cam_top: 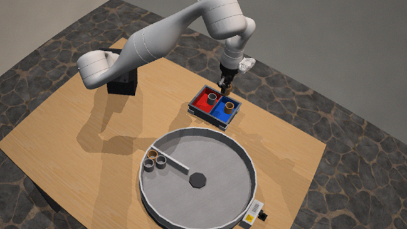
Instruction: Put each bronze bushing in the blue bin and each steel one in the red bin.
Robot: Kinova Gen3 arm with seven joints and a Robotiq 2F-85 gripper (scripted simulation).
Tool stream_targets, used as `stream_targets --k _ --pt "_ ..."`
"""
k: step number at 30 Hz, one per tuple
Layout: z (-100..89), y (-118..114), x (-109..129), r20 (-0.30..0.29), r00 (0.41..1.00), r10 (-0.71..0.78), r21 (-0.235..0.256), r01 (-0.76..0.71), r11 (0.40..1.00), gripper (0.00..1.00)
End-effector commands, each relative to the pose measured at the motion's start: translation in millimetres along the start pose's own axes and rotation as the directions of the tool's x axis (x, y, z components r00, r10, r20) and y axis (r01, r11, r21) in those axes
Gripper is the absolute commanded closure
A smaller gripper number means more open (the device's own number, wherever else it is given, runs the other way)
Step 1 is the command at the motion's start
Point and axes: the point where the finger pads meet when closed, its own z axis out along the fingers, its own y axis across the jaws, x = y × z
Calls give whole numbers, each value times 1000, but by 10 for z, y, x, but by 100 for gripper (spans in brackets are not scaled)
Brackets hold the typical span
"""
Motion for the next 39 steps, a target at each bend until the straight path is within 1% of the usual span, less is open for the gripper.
stream_targets --k 1,7,8,14,39 --pt "31 -83 -50 7 1000 -12 -12 12 1000 100" --pt "31 -83 -50 7 1000 -12 -12 12 1000 100" --pt "22 -76 -23 0 1000 -8 -7 8 1000 100" --pt "26 -85 -52 6 1000 -12 -11 12 1000 100" --pt "25 -82 -38 2 1000 -11 -8 11 1000 100"
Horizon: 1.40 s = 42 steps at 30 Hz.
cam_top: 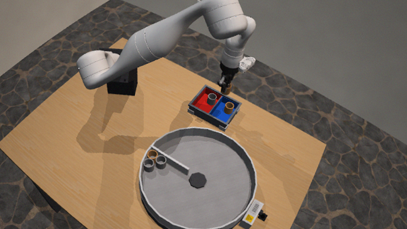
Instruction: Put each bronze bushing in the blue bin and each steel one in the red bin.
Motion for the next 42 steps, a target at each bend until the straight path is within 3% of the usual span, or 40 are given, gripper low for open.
stream_targets --k 1,18,21,28,33,36,42 --pt "-8 -10 -10 3 1000 -1 0 1 1000 100" --pt "-6 -6 2 6 1000 -2 -2 2 1000 100" --pt "137 -4 11 0 1000 0 1 0 1000 100" --pt "233 -4 9 1 1000 0 0 0 1000 100" --pt "472 -4 5 3 1000 -1 0 1 1000 100" --pt "472 -4 5 3 1000 -1 0 1 1000 100" --pt "664 -4 2 4 1000 -1 -1 1 1000 100"
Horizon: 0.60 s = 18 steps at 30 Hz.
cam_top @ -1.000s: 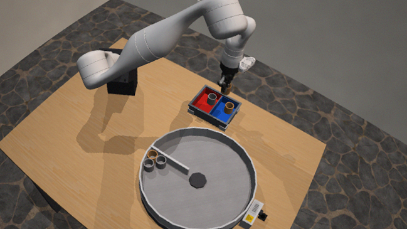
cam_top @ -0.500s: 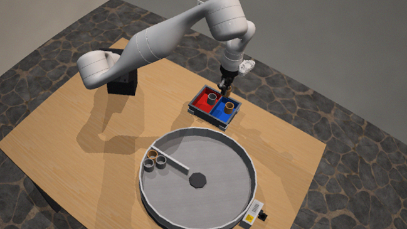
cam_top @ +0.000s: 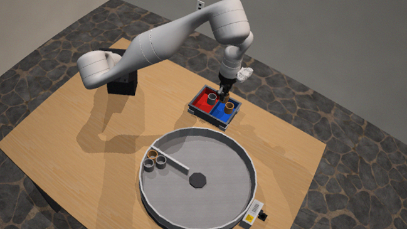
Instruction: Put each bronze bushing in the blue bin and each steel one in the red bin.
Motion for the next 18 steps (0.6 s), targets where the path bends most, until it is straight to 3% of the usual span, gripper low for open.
stream_targets --k 1,4,9,18 --pt "177 19 -12 0 1000 -2 -6 2 1000 100" --pt "177 19 -12 0 1000 -2 -6 2 1000 100" --pt "416 20 -15 1 1000 -3 -6 3 1000 100" --pt "416 20 -15 1 1000 -3 -6 3 1000 100"
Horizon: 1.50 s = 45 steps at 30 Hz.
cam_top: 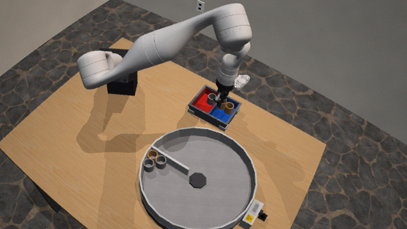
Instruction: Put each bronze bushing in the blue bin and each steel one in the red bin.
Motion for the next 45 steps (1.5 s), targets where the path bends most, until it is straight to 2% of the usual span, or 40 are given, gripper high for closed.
stream_targets --k 1,32,45 --pt "20 -19 24 -6 1000 3 4 -3 1000 100" --pt "17 -5 4 -2 1000 0 1 0 1000 100" --pt "140 -26 7 -6 1000 3 4 -3 1000 100"
